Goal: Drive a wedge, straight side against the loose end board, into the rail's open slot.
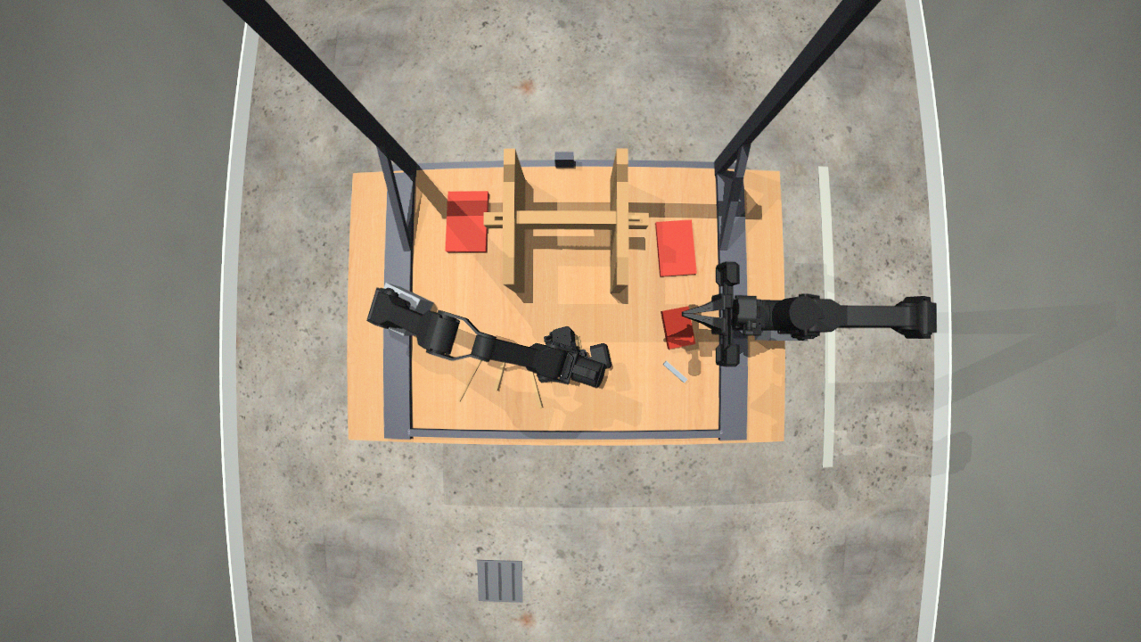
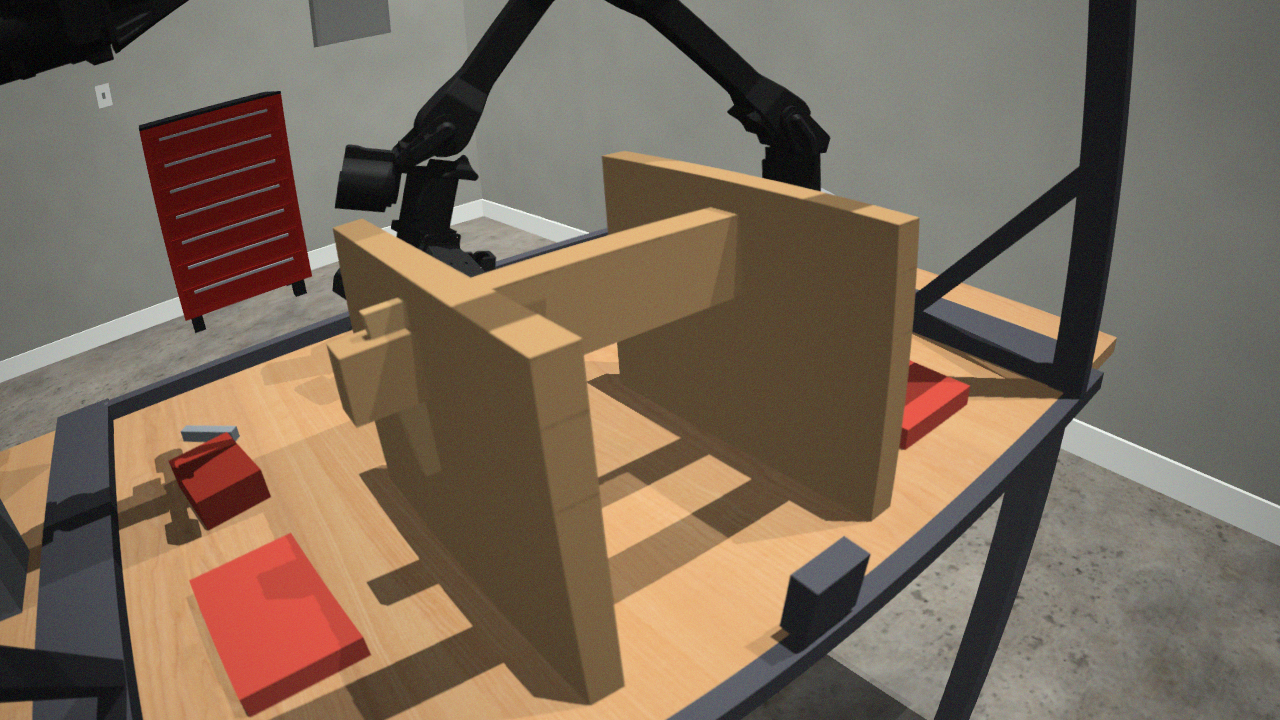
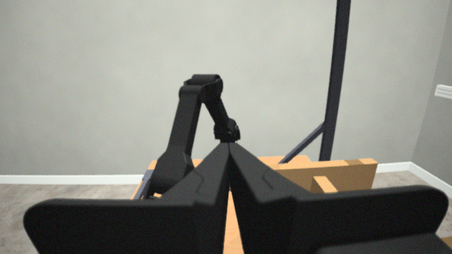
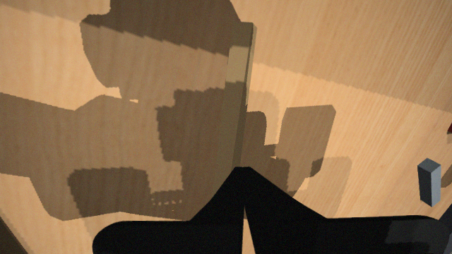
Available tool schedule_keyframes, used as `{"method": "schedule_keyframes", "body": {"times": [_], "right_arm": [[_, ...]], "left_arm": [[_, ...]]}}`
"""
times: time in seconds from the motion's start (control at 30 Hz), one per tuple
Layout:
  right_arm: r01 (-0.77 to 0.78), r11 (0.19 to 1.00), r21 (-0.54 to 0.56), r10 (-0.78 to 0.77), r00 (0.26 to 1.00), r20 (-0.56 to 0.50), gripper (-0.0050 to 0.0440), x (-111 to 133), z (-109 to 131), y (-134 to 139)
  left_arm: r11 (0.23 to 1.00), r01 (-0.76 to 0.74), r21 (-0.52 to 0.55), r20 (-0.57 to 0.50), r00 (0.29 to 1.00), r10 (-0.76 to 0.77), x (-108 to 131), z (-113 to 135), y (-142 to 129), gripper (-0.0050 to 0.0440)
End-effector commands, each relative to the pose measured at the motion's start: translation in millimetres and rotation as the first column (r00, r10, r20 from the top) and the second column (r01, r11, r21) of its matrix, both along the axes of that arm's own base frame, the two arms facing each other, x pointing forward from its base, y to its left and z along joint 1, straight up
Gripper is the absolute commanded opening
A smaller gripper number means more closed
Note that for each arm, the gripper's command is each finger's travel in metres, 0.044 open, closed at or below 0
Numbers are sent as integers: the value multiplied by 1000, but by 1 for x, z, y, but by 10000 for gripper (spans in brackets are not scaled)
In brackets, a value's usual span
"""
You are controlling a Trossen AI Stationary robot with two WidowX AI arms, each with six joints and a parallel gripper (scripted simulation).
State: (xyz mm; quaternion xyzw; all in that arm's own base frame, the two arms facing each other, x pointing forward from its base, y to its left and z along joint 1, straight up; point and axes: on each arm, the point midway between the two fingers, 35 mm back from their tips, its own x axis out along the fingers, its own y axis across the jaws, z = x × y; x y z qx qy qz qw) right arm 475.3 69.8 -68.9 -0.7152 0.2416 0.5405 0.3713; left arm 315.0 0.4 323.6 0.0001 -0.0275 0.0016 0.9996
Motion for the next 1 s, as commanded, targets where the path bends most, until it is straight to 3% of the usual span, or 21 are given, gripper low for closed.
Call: {"method": "schedule_keyframes", "body": {"times": [0.0, 0.97], "right_arm": [[0, 1000, 10, -1, 999, 48, -50, 0, 20, -6], [0, 1000, 8, 0, 999, 40, -50, -10, 24, -11]], "left_arm": [[1000, 6, 3, 20, 1000, -7, -1, 8, -1, -50], [1000, 6, 3, 20, 1000, -7, -1, 8, -1, -50]]}}
